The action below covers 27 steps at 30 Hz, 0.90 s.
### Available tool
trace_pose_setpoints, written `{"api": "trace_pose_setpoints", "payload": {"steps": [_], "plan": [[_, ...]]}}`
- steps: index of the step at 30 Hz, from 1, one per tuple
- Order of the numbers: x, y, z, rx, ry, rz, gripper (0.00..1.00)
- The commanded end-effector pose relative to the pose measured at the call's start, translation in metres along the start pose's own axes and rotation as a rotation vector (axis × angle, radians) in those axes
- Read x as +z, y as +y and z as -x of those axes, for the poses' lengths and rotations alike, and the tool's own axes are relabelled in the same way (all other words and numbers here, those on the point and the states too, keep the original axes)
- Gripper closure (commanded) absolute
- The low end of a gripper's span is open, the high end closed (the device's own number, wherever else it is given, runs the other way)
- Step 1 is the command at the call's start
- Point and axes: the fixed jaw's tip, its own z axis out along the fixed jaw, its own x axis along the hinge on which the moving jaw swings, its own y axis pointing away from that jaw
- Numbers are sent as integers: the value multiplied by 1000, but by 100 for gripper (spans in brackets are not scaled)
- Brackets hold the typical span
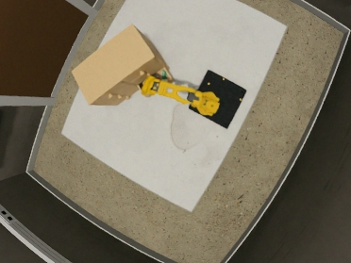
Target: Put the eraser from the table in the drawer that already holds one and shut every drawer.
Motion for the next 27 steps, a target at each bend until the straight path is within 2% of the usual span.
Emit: {"api": "trace_pose_setpoints", "payload": {"steps": [1, 7, 21, 27], "plan": [[1, 2, 1, 20, -12, 4, 69], [1, 2, 1, 20, -12, 4, 69], [-24, -10, 25, -21, -14, -23, 69], [-29, -12, 33, -33, -14, -31, 69]]}}
